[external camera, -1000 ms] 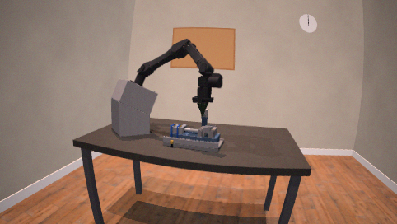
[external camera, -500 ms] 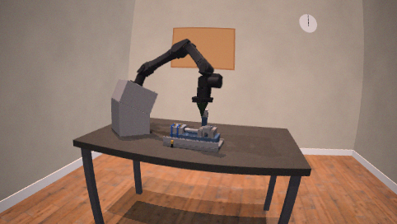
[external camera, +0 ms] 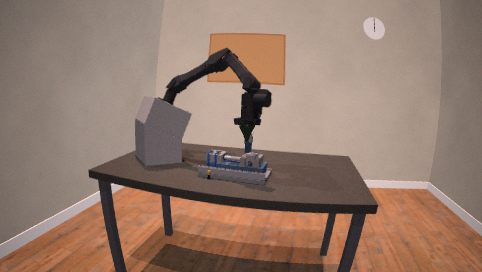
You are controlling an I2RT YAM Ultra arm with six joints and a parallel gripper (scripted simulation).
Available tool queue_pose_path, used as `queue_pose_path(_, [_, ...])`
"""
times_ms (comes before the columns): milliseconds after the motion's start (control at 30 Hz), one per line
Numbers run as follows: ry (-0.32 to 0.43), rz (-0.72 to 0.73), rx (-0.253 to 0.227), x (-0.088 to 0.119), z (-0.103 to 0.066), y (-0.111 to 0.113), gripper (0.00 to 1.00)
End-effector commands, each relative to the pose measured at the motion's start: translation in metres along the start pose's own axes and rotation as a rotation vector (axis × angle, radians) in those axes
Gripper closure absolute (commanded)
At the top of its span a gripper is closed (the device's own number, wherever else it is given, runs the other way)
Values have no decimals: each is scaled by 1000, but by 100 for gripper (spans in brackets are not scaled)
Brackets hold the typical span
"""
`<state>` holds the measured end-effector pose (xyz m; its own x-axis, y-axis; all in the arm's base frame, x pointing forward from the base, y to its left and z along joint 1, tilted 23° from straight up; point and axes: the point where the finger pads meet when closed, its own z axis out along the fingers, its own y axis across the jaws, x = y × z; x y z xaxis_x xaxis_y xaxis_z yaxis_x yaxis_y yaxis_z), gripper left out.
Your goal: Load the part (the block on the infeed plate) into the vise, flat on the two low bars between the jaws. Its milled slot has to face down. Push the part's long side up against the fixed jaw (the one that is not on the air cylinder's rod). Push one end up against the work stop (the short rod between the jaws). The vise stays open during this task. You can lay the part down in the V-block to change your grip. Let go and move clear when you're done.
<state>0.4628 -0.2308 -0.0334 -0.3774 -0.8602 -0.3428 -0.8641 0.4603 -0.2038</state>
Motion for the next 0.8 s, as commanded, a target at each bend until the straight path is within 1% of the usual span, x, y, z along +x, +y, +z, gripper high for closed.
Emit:
queue_pose_path(0, [-10, 160, -6, 7, -7, -4, 100])
queue_pose_path(33, [-10, 160, -6, 7, -7, -4, 100])
queue_pose_path(67, [-10, 238, -6, 9, -7, -7, 100])
queue_pose_path(100, [-10, 284, -6, 10, -7, -8, 100])
queue_pose_path(133, [-10, 317, -6, 11, -7, -9, 100])
queue_pose_path(167, [-10, 322, -6, 11, -7, -9, 100])
queue_pose_path(200, [-10, 379, -7, 12, -7, -10, 100])
queue_pose_path(433, [-9, 591, -7, 17, -7, -16, 100])
queue_pose_path(500, [-9, 672, -8, 18, -7, -18, 100])
queue_pose_path(600, [-9, 683, -8, 19, -7, -18, 100])
queue_pose_path(633, [-8, 773, -8, 20, -7, -20, 100])
queue_pose_path(767, [-8, 908, -8, 23, -7, -23, 100])
